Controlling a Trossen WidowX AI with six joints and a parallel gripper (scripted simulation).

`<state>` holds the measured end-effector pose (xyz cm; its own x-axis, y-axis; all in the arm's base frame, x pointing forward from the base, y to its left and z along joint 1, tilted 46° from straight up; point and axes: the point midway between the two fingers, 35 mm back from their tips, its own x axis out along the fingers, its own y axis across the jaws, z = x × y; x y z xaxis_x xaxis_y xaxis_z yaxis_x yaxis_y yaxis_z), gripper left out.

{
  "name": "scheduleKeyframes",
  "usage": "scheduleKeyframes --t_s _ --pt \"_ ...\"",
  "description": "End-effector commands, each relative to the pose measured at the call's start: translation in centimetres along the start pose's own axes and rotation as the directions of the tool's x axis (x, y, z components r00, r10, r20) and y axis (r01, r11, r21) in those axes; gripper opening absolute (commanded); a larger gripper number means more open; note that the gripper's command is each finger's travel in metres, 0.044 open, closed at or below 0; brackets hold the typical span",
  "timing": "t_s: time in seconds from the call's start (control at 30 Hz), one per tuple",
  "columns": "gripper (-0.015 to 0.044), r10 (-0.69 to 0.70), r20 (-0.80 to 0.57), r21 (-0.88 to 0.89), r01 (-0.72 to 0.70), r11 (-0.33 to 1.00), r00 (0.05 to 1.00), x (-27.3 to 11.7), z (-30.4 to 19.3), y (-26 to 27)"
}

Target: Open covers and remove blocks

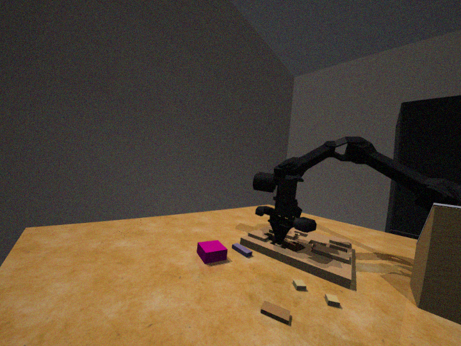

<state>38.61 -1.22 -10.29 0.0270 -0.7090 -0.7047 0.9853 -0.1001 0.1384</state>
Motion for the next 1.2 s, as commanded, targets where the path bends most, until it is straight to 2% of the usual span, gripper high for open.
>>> scheduleKeyframes --t_s 0.0,0.1,0.17,0.33,0.47,0.57,1.17 --pt "0.0000 -0.003 0.007 -0.083 0.003 0.997 1.000 0.18 0.16 -0.16" --pt "0.0000 -0.003 0.007 -0.306 0.005 0.952 1.000 0.18 0.16 -0.16" --pt "0.0000 -0.003 0.007 -0.488 0.006 0.873 1.000 0.18 0.17 -0.17" --pt "0.0000 -0.003 0.007 -0.847 0.007 0.532 1.000 0.18 0.18 -0.19" --pt "0.0000 -0.003 0.007 -0.987 0.007 0.161 1.000 0.17 0.19 -0.20" --pt "0.0000 -0.003 0.007 -1.000 0.007 0.022 1.000 0.17 0.19 -0.20" --pt "0.0000 -0.003 0.007 -1.000 0.007 0.012 1.000 0.18 0.23 -0.22"
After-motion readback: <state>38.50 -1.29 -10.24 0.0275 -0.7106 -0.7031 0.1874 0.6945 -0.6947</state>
